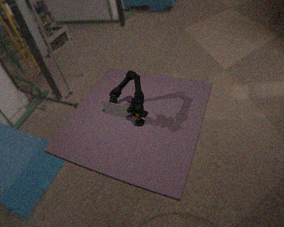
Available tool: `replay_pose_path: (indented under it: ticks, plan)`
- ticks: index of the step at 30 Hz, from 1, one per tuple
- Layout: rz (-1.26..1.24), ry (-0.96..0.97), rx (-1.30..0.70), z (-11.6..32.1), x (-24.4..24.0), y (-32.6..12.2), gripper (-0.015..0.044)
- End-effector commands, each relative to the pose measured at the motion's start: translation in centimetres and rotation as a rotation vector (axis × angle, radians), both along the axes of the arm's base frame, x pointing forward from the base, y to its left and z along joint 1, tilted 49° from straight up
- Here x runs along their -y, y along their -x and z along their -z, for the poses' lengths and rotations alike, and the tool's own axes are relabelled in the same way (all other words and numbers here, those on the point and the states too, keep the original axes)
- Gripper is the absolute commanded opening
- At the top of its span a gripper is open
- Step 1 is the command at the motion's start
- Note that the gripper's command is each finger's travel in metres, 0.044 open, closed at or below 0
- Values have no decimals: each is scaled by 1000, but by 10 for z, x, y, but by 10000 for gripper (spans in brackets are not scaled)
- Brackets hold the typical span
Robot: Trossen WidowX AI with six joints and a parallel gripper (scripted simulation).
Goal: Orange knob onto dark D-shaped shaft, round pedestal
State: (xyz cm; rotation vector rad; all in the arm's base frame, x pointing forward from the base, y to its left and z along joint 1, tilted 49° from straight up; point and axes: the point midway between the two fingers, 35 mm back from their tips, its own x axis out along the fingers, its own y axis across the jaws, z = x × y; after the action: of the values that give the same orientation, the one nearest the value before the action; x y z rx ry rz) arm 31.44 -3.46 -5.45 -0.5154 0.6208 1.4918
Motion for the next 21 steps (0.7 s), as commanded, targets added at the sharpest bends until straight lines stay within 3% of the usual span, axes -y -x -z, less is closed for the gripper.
replay_pose_path:
  ticks: [1,15,21]
  plan:
    - [-2,2,10,2,0,0,0]
    - [-2,2,10,-2,2,-1,0]
    - [-114,-1,136,-2,2,-2,0]
